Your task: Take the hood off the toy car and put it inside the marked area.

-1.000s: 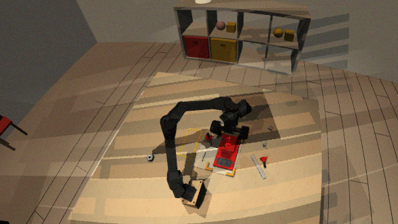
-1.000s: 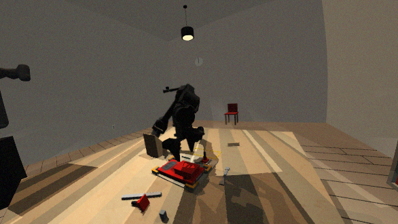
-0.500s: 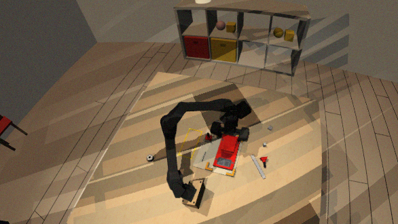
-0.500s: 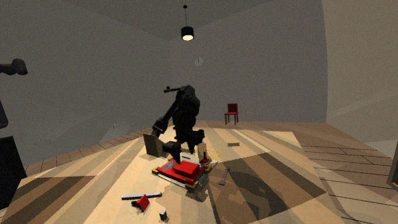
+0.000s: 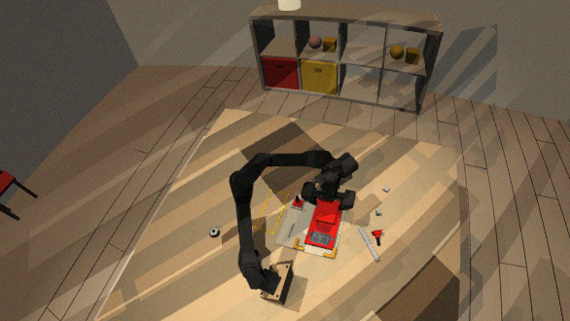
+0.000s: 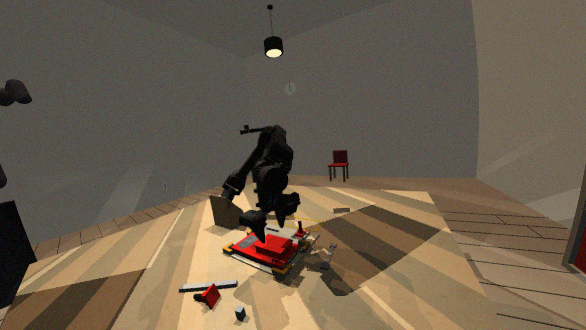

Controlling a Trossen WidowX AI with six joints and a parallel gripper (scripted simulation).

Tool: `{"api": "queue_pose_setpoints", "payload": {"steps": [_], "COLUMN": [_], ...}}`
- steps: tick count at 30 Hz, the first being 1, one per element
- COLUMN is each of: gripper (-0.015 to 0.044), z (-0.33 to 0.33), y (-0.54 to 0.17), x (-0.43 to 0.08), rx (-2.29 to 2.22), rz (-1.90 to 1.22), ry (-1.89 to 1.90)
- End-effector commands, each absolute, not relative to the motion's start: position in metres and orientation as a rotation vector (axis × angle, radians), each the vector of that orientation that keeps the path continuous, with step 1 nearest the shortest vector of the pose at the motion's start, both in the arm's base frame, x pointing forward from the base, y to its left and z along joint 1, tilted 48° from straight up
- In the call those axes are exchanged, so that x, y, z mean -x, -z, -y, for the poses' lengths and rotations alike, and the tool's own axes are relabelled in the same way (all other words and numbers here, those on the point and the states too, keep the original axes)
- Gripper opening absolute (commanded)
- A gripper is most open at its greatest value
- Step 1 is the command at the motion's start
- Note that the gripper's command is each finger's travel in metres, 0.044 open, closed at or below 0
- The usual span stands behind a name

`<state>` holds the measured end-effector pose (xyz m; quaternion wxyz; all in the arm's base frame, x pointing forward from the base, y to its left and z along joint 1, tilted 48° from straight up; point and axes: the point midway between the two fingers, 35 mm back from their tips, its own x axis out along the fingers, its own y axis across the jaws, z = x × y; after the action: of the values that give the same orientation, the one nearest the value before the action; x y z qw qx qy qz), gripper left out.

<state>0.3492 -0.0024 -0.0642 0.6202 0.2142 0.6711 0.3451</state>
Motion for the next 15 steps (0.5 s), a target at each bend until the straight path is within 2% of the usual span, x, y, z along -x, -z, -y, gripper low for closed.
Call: {"api": "queue_pose_setpoints", "payload": {"steps": [1, 15], "gripper": [0.0440, 0.0440], "z": [-0.0006, -0.0081], "y": [0.0678, 0.0754], "x": [-0.3481, -0.3460], "rx": [-0.503, -0.503], "rz": [-1.544, -1.544], "ry": [-0.794, -0.795]}}
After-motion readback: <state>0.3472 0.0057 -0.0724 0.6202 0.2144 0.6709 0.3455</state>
